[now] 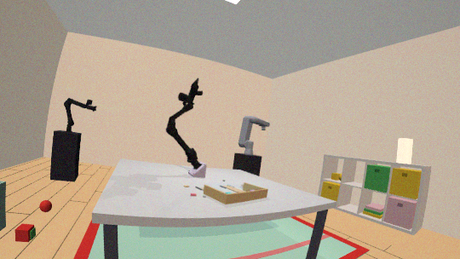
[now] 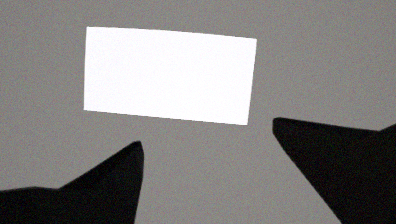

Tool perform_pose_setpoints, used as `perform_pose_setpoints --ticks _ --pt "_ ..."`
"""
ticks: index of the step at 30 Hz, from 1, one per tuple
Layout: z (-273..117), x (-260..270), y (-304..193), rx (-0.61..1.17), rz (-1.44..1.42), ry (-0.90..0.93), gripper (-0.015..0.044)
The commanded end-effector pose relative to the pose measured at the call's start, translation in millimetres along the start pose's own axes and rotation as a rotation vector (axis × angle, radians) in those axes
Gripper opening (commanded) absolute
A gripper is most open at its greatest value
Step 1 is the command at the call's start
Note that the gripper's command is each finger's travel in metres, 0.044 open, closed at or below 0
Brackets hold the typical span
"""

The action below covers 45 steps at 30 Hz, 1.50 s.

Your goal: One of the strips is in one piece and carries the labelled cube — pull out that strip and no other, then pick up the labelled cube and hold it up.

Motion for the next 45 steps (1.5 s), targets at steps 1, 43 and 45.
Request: perform_pose_setpoints --ticks 1,43,45 --pt "0.0 0.6 1.1 -0.003 -0.009 0.001 0.04" --pt "-214.5 294.1 299.3 -1.693 -2.238 -1.046 0.04" --pt "-235.2 305.1 302.8 -1.762 -2.25 -1.216 0.04"
Point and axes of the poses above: the point midway between the two fingers, 35 mm back from their tips, its own z axis out along the fingers, its own x axis across the jaws, y = z × x, the point moved 4 cm from there along -z, back along the fingers, and after that the axes turned 4 degrees about -z, right-handed, at the moved point
